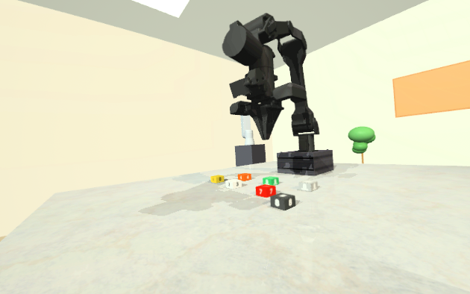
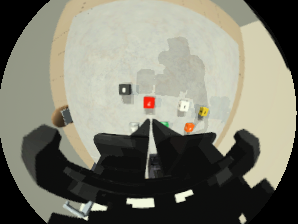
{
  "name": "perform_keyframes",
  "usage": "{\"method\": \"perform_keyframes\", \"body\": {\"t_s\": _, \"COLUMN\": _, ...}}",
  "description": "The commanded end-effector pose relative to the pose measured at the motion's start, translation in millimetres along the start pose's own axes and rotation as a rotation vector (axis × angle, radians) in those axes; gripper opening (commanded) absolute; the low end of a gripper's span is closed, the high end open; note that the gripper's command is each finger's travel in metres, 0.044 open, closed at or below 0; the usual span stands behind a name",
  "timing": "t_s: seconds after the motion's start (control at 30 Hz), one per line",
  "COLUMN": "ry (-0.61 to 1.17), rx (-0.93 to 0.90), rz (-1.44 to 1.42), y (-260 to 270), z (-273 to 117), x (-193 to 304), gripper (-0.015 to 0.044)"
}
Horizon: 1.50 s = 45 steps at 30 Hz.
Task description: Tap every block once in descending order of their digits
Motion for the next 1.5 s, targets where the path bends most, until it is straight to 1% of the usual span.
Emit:
{"method": "perform_keyframes", "body": {"t_s": 0.0, "ry": 0.006, "rx": 0.002, "rz": -0.008, "y": -2.5, "z": 30.7, "x": 1.9, "gripper": 0.002}}
{"method": "perform_keyframes", "body": {"t_s": 0.07, "ry": 0.006, "rx": 0.002, "rz": -0.008, "y": -2.9, "z": 68.0, "x": 3.4, "gripper": 0.002}}
{"method": "perform_keyframes", "body": {"t_s": 0.13, "ry": 0.006, "rx": 0.002, "rz": -0.007, "y": -3.4, "z": 81.0, "x": 5.1, "gripper": 0.002}}
{"method": "perform_keyframes", "body": {"t_s": 0.33, "ry": 0.006, "rx": 0.002, "rz": -0.007, "y": -3.4, "z": 82.1, "x": 5.1, "gripper": 0.002}}
{"method": "perform_keyframes", "body": {"t_s": 0.93, "ry": 0.007, "rx": 0.002, "rz": -0.007, "y": -3.5, "z": 110.2, "x": 5.5, "gripper": 0.002}}
{"method": "perform_keyframes", "body": {"t_s": 1.2, "ry": 0.007, "rx": 0.002, "rz": -0.007, "y": -3.5, "z": 111.2, "x": 5.5, "gripper": 0.002}}
{"method": "perform_keyframes", "body": {"t_s": 1.3, "ry": 0.006, "rx": 0.002, "rz": -0.007, "y": -3.3, "z": 84.4, "x": 4.9, "gripper": 0.002}}
{"method": "perform_keyframes", "body": {"t_s": 1.47, "ry": 0.006, "rx": 0.002, "rz": -0.007, "y": -3.4, "z": 81.0, "x": 5.1, "gripper": 0.002}}
Point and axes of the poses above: the point midway between the two fingers, 35 mm back from their tips, its own z axis out along the fingers, its own y axis across the jaws, x = y × z, the point moved 5 cm from there along -z, back along the fingers, and after that the axes turned 3 degrees about z, right-handed, at the moved point
